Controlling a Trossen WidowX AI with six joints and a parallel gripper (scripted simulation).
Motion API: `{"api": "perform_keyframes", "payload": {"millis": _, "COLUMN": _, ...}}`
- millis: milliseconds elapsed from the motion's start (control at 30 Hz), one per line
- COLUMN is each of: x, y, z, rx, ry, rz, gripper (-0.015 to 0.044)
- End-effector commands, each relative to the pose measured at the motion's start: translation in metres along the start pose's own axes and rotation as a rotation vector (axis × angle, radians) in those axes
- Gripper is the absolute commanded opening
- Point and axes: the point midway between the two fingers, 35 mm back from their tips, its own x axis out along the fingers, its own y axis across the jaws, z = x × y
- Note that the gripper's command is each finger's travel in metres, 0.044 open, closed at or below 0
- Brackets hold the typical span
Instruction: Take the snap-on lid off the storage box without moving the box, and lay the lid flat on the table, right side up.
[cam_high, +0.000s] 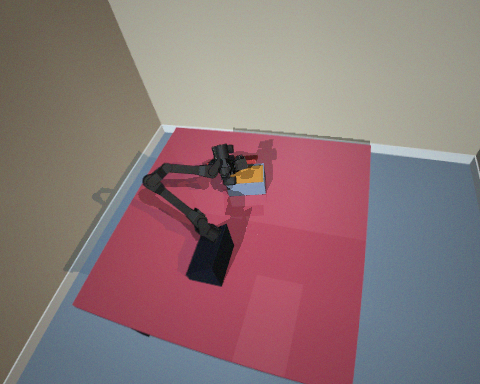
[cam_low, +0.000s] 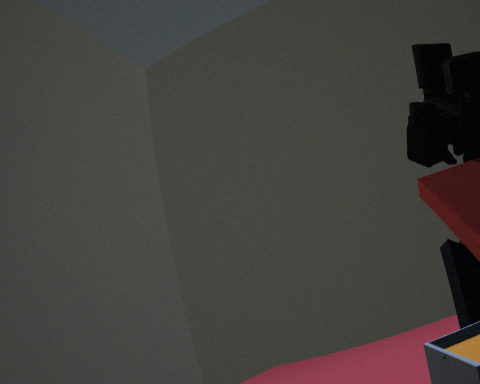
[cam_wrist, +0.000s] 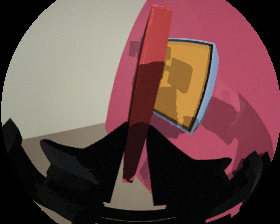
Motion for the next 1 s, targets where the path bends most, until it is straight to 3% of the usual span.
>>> {"api": "perform_keyframes", "payload": {"millis": 0, "x": -0.001, "y": 0.001, "z": -0.007, "rx": -0.001, "ry": -0.006, "rz": 0.004, "gripper": 0.0}}
{"api": "perform_keyframes", "payload": {"millis": 967, "x": -0.005, "y": -0.003, "z": -0.065, "rx": 0.003, "ry": -0.005, "rz": 0.004, "gripper": 0.0}}
